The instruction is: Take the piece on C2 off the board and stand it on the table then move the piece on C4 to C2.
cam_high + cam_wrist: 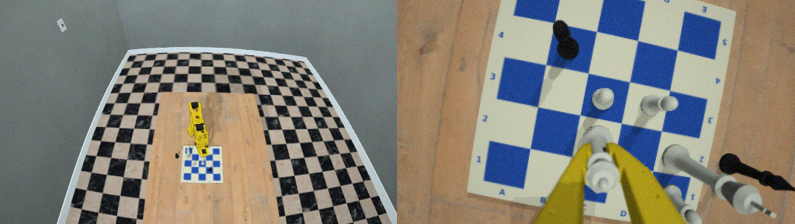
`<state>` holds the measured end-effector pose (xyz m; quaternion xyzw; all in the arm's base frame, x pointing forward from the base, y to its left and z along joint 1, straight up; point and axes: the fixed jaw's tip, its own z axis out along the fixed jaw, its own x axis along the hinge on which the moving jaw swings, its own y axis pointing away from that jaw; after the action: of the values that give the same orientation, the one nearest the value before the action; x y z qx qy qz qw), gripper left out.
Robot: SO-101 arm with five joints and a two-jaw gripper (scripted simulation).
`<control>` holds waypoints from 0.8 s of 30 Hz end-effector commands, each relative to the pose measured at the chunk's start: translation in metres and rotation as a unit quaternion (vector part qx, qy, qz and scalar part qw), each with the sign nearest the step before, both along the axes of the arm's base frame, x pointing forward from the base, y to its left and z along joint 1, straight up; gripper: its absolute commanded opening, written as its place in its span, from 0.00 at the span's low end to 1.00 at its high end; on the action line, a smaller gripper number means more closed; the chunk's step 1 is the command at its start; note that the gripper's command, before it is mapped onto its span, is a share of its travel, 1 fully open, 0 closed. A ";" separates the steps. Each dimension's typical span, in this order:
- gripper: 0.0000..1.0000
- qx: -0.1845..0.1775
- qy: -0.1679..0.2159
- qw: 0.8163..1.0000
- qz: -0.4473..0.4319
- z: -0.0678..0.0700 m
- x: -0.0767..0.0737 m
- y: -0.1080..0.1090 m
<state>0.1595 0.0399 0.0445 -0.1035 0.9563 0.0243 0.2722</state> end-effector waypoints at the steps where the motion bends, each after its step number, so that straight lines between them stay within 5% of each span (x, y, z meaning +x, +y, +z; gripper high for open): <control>1: 0.00 -0.001 0.006 1.000 0.006 -0.005 -0.002 0.002; 24: 0.00 -0.001 0.006 1.000 0.006 -0.012 -0.005 0.001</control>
<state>0.1571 0.0394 0.0361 -0.1035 0.9567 0.0243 0.2711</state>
